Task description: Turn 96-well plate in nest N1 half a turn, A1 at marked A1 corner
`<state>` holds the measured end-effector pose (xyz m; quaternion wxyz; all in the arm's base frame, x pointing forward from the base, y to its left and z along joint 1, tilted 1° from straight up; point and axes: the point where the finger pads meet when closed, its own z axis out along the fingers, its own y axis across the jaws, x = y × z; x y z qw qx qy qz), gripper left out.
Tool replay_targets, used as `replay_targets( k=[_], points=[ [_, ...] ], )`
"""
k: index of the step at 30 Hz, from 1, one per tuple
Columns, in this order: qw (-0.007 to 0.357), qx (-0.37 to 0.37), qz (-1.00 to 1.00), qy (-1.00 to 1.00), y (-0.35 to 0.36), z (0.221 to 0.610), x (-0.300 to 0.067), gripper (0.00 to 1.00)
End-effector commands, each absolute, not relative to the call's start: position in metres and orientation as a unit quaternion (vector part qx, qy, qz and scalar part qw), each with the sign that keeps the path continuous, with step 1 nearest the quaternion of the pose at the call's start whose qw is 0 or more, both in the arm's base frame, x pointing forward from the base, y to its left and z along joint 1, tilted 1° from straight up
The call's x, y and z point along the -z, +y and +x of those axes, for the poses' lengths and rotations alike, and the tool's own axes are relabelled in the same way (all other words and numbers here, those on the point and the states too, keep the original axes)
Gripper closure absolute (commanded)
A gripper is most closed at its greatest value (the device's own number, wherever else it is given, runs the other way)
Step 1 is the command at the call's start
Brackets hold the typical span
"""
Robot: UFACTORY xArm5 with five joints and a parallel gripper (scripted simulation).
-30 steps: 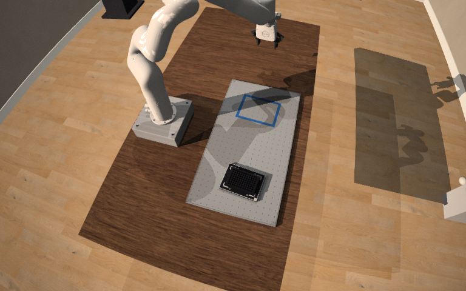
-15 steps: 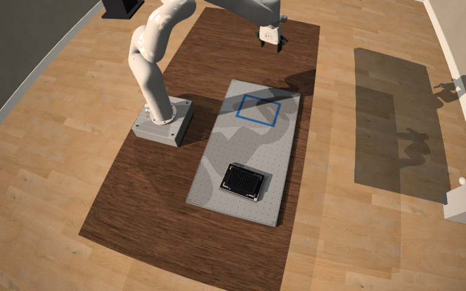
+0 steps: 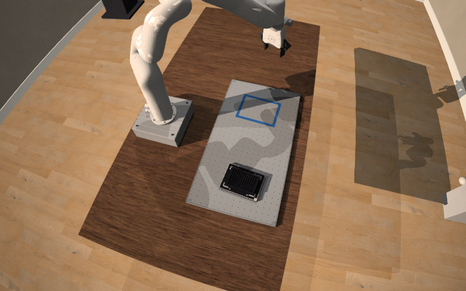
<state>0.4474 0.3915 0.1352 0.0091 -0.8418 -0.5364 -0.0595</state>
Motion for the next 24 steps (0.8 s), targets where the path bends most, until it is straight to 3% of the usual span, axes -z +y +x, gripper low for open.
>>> replay_targets(
  k=[1,24],
  points=[
    [0.007,0.061,-0.852,-0.521,0.366,0.458,-0.148,0.00],
    [0.004,0.048,-0.908,-0.417,0.295,0.473,-0.173,0.00]
  ],
)
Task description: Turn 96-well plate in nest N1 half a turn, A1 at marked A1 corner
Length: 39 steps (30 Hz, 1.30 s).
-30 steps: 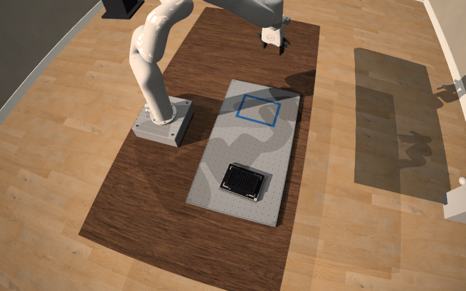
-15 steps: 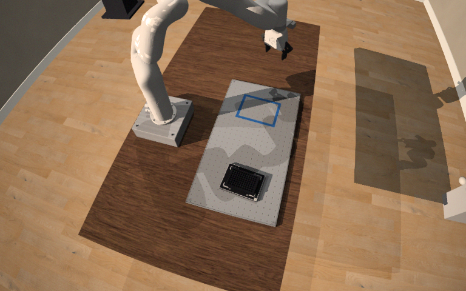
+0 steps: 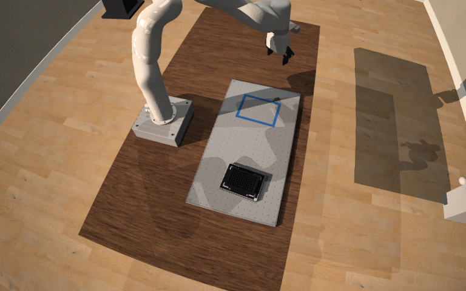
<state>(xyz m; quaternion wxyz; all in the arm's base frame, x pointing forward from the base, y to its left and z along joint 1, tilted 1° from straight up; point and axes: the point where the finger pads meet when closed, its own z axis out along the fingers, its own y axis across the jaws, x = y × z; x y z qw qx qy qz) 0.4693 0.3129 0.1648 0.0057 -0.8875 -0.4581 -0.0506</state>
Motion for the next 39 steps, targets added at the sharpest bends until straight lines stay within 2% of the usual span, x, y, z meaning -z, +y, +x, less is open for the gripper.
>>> replay_targets(
  k=[1,39],
  points=[
    [0.004,0.048,-0.908,-0.417,0.295,0.473,-0.173,0.00],
    [0.002,0.031,-0.962,-0.271,0.167,0.471,-0.212,0.00]
  ],
)
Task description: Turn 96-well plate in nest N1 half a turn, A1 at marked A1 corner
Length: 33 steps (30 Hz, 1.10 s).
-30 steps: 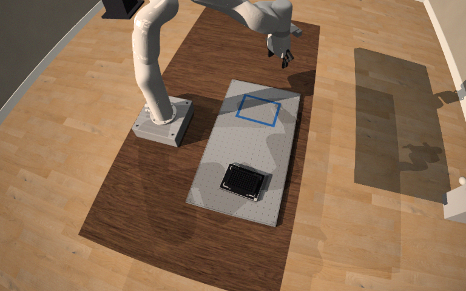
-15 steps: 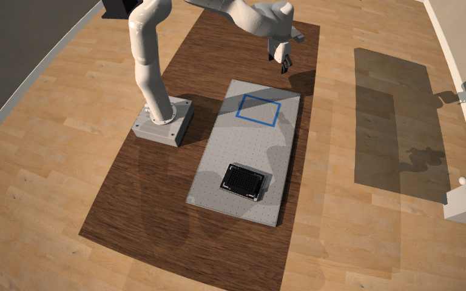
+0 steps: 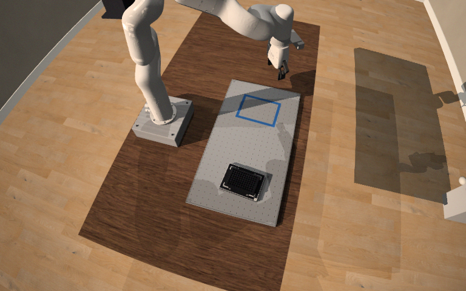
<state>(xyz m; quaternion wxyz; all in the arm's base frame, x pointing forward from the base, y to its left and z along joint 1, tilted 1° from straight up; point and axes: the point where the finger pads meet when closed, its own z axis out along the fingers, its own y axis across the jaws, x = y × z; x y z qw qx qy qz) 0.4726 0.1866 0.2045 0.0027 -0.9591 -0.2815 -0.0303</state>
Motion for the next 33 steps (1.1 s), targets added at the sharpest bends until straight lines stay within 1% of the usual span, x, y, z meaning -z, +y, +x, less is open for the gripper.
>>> replay_targets(
  k=[1,3,7,12,16,20,25,31,33],
  points=[
    [0.002,0.031,-0.962,-0.271,0.162,0.470,-0.214,0.00],
    [0.002,0.031,-0.962,-0.271,0.162,0.470,-0.214,0.00],
    [0.001,0.024,-0.978,-0.207,0.143,0.466,-0.219,0.00],
    [0.001,0.024,-0.979,-0.204,0.120,0.460,-0.225,0.00],
    [0.001,0.024,-0.979,-0.204,0.117,0.459,-0.225,0.00],
    [0.001,0.017,-0.990,-0.139,0.099,0.453,-0.230,0.00],
    [0.001,0.017,-0.990,-0.137,0.076,0.444,-0.235,0.00],
    [0.001,0.015,-0.993,-0.120,0.070,0.442,-0.237,0.00],
    [0.001,0.011,-0.996,-0.087,0.061,0.437,-0.239,0.00]
  ],
)
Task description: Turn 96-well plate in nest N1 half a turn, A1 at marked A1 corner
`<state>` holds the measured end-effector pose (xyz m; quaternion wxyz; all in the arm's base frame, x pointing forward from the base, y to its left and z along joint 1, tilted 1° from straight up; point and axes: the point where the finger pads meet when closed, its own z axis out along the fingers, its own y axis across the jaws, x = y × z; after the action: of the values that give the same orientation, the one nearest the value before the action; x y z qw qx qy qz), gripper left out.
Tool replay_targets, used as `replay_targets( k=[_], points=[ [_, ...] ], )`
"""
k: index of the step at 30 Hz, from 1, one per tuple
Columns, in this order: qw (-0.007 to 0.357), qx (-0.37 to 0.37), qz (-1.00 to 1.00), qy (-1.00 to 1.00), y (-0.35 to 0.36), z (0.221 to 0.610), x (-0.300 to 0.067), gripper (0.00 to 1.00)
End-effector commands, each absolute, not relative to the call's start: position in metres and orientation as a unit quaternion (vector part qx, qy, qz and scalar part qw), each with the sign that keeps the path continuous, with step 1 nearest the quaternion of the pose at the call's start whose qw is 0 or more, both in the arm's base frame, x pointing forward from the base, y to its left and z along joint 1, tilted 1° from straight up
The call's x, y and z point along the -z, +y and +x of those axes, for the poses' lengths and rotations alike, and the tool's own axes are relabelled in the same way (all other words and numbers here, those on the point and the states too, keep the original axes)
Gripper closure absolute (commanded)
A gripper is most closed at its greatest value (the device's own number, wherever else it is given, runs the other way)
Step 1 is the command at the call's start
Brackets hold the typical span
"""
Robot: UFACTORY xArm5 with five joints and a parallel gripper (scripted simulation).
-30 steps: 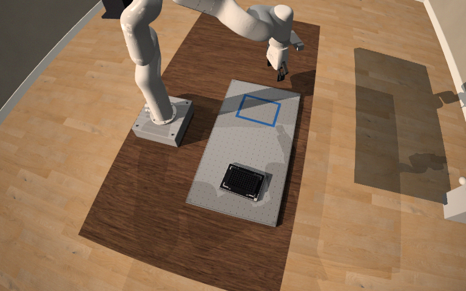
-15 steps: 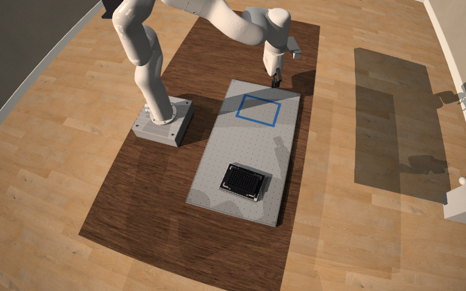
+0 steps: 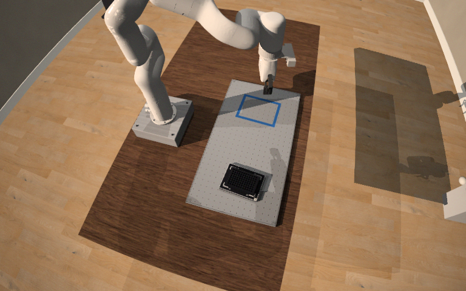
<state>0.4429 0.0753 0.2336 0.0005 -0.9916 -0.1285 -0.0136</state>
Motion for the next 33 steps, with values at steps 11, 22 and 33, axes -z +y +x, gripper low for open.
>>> replay_targets(
  k=[11,22,33],
  points=[
    [-0.001,0.009,-0.999,-0.035,0.027,0.424,-0.239,0.00],
    [-0.006,0.008,-0.997,0.074,-0.010,0.424,-0.213,0.00],
    [-0.006,0.008,-0.997,0.074,-0.046,0.424,-0.187,0.00]
  ],
)
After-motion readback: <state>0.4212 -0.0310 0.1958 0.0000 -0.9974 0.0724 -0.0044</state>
